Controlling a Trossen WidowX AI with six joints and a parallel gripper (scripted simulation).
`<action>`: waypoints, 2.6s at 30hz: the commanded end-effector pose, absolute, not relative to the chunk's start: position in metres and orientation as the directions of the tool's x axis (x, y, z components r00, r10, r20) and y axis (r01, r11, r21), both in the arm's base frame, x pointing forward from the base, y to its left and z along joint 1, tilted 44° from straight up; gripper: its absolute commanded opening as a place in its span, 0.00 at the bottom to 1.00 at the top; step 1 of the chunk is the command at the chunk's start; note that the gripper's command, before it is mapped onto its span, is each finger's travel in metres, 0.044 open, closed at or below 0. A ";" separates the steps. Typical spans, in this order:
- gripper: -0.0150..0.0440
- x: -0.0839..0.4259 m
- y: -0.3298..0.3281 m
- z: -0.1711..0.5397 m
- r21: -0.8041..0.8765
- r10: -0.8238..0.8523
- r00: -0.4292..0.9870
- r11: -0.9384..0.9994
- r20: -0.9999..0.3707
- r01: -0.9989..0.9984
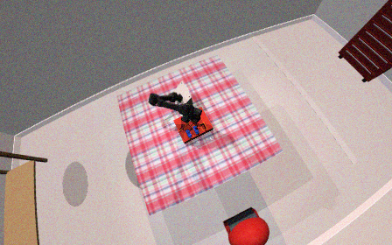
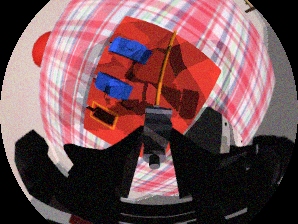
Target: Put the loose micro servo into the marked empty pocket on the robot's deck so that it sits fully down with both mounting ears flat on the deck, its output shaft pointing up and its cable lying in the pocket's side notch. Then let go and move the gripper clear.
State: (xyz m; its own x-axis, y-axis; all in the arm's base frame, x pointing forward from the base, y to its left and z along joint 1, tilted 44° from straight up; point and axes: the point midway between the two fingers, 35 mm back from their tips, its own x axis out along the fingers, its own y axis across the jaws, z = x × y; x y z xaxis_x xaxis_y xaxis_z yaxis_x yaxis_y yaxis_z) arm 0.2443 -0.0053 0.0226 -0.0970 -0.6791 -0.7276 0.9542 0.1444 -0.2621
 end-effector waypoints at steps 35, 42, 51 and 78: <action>0.25 0.254 0.046 -0.024 -0.576 -0.672 -0.092 0.546 -0.735 0.608; 0.25 0.254 0.046 -0.024 -0.645 -0.672 -0.092 0.650 -0.735 0.402; 0.25 0.254 0.046 -0.024 -0.678 -0.672 -0.092 0.724 -0.735 0.127; 0.25 0.330 0.035 -0.022 -0.678 -0.673 -0.089 0.724 -0.734 0.125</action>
